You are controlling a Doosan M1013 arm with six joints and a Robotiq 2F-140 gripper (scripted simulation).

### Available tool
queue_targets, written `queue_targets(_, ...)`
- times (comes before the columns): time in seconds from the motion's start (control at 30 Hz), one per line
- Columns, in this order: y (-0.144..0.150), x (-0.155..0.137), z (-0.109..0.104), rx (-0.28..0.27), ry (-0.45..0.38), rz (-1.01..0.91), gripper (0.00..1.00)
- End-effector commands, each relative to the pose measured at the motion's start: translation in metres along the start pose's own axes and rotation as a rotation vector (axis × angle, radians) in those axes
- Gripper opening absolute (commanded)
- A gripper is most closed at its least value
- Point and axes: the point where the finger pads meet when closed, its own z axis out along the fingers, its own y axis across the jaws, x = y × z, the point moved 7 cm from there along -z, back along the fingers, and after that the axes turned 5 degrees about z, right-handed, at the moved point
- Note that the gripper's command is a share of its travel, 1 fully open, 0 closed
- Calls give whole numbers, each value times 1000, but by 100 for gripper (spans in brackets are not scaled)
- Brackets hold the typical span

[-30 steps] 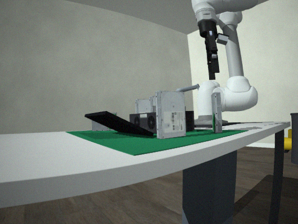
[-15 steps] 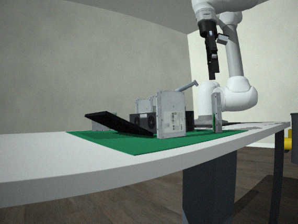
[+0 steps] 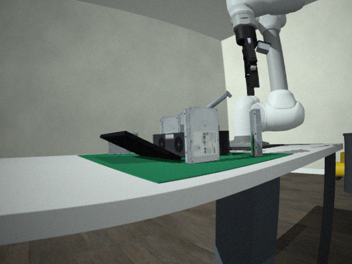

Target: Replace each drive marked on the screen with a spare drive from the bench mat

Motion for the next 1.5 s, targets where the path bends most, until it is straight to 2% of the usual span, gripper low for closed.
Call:
queue_targets(0.0,0,0,2,-1,0,0,89)
queue_targets(0.7,0,0,27,-1,0,0,89)
queue_targets(1.47,0,0,39,-1,0,0,89)
